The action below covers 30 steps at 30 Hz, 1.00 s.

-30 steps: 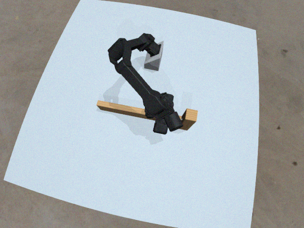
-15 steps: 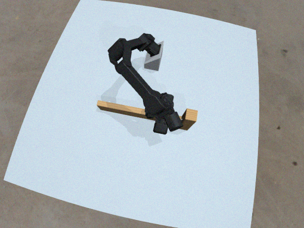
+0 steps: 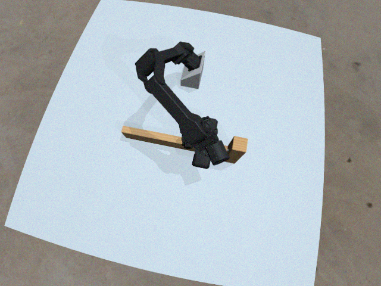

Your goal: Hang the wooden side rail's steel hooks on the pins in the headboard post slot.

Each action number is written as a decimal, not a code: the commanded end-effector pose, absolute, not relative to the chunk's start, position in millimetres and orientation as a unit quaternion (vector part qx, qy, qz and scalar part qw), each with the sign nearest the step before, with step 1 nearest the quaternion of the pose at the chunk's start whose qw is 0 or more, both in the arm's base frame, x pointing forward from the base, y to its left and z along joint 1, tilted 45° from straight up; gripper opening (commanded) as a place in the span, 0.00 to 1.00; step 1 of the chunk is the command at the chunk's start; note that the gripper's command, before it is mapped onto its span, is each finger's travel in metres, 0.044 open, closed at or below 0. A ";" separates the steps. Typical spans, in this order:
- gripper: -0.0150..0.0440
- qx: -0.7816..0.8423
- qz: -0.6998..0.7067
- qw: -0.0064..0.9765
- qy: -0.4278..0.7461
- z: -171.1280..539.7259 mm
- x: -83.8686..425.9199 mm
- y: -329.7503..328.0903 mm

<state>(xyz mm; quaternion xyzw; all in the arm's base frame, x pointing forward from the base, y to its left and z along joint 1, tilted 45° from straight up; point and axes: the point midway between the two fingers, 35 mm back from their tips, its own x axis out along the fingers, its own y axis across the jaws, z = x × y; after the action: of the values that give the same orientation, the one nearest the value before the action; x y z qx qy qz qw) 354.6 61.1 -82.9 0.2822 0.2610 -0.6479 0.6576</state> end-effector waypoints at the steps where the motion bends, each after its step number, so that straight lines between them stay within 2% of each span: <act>1: 0.25 0.284 -0.646 0.658 0.264 -84.3 354.9 62.6; 30: 0.25 0.284 -0.646 0.658 0.264 -87.7 355.0 59.2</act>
<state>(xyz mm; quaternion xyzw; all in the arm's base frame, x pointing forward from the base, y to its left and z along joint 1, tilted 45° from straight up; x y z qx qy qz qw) 354.6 58.0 -86.6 0.2825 0.2613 -0.6477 0.6576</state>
